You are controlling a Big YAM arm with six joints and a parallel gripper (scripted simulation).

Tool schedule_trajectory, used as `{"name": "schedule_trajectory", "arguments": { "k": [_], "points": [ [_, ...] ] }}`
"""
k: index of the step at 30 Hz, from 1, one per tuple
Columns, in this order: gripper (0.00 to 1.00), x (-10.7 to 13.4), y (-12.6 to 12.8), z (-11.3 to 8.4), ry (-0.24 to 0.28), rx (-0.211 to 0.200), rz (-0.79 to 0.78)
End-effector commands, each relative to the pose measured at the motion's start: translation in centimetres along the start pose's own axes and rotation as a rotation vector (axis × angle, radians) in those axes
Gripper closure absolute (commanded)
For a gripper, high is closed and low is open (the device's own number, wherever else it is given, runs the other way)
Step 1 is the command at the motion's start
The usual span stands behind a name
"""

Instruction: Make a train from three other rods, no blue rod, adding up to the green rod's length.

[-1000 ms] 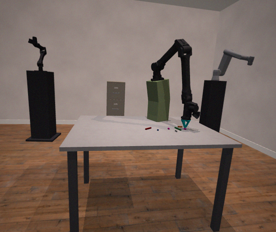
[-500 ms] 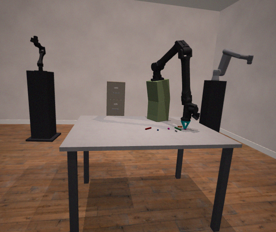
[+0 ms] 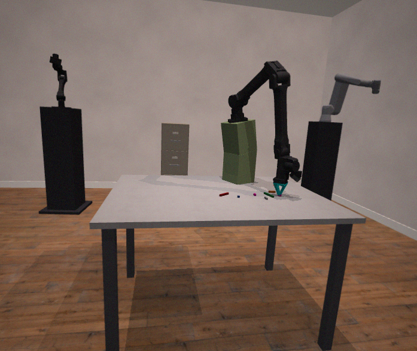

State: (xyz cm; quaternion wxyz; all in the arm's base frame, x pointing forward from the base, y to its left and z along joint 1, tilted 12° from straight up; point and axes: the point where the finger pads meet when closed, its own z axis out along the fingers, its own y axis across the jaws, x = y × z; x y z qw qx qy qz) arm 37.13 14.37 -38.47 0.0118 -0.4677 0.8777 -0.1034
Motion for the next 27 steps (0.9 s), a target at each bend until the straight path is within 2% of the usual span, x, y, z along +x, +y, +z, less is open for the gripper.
{"name": "schedule_trajectory", "arguments": {
  "k": [1,21,22,27],
  "points": [
    [0.76,0.60,-0.18,0.87,0.001,-0.001,0.006],
    [0.76,0.60,-0.18,0.87,0.001,-0.001,0.006],
    [0.95,0.60,-0.18,0.87,0.001,-0.001,0.006],
    [0.95,0.60,-0.18,0.87,0.001,-0.001,0.006]
  ]
}}
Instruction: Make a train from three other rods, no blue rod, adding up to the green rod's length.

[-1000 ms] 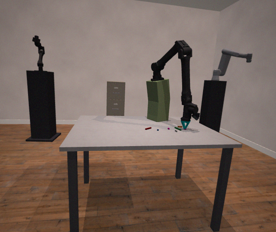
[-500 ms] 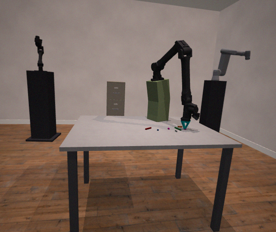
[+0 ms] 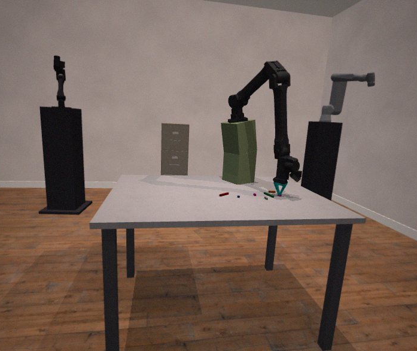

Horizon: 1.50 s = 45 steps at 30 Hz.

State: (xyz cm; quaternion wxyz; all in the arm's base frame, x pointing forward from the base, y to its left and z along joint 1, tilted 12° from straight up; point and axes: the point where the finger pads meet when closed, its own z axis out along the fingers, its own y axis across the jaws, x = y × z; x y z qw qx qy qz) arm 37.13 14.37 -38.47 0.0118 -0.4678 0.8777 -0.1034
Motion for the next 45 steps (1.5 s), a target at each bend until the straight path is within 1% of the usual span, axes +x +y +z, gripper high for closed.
{"name": "schedule_trajectory", "arguments": {
  "k": [1,28,33,34,35,37,45],
  "points": [
    [0.95,0.6,-0.2,0.9,0.001,-0.001,0.007],
    [0.95,0.6,-0.2,0.9,0.001,-0.001,0.007],
    [0.95,1.1,0.1,0.7,0.011,-0.007,0.007],
    [0.95,1.4,0.3,0.5,0.019,-0.012,0.009],
    [0.95,-0.2,-0.9,-1.3,-0.008,0.004,0.018],
    [0.95,-0.7,-0.1,-2.4,-0.011,0.004,0.002],
    [0.95,-0.6,0.0,-8.1,-0.011,0.005,0.000]
  ]
}}
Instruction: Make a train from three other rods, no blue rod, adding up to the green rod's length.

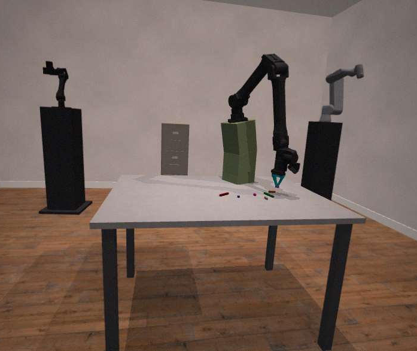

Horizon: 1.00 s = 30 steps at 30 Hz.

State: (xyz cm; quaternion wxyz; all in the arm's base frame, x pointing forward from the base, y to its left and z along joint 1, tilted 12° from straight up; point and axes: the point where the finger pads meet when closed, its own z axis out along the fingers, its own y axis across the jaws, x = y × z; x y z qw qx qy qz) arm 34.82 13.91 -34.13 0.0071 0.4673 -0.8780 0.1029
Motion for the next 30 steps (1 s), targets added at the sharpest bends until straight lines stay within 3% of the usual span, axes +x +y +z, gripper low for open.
{"name": "schedule_trajectory", "arguments": {
  "k": [1,9,10,13,17,21,22,24,29,30],
  "points": [
    [0.95,-2.5,-0.7,-4.4,-0.044,0.023,0.003],
    [0.95,-2.3,-0.8,-6.4,-0.043,0.023,0.006],
    [0.95,-1.1,0.0,-5.1,-0.013,0.008,0.001],
    [0.95,-0.9,0.2,-4.9,-0.007,0.005,0.000],
    [0.95,-1.7,-0.2,-5.0,-0.023,0.013,0.001],
    [0.95,-0.9,-1.3,-5.1,-0.028,0.013,0.057],
    [0.95,-1.4,-3.0,-6.2,-0.062,0.028,0.124],
    [0.95,-0.4,-4.2,-6.2,-0.063,0.024,0.215],
    [0.95,-1.1,-4.7,-6.3,-0.074,0.033,0.218],
    [0.95,-1.7,-3.8,-6.5,-0.078,0.033,0.191]
  ]
}}
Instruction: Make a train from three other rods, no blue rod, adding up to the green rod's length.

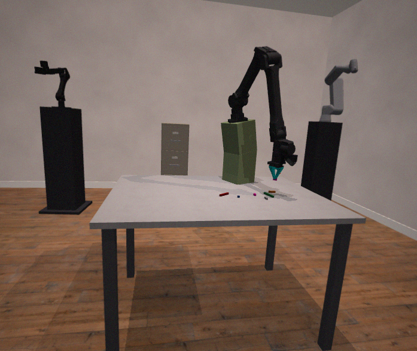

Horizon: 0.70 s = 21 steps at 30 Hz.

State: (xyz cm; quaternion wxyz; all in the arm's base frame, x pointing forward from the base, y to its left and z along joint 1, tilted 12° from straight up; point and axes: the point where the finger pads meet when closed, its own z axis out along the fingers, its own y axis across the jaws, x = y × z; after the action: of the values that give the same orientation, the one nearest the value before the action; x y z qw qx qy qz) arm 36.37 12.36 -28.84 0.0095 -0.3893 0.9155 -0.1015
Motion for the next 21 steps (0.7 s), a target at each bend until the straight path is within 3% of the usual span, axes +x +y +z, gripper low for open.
{"name": "schedule_trajectory", "arguments": {
  "k": [1,8,9,12,13,19,21],
  "points": [
    [0.95,-0.5,-2.6,-1.3,-0.050,0.014,0.156],
    [0.95,-1.1,-3.0,-1.4,-0.059,0.021,0.158],
    [0.95,-1.4,-1.9,-1.5,-0.058,0.019,0.131],
    [0.95,-1.4,-1.9,-1.4,-0.057,0.019,0.130],
    [0.95,0.7,-4.5,-1.3,-0.050,0.013,0.288],
    [0.95,0.1,-4.9,-1.4,-0.060,0.020,0.290],
    [0.95,-0.3,-3.9,-1.6,-0.063,0.019,0.263]
  ]
}}
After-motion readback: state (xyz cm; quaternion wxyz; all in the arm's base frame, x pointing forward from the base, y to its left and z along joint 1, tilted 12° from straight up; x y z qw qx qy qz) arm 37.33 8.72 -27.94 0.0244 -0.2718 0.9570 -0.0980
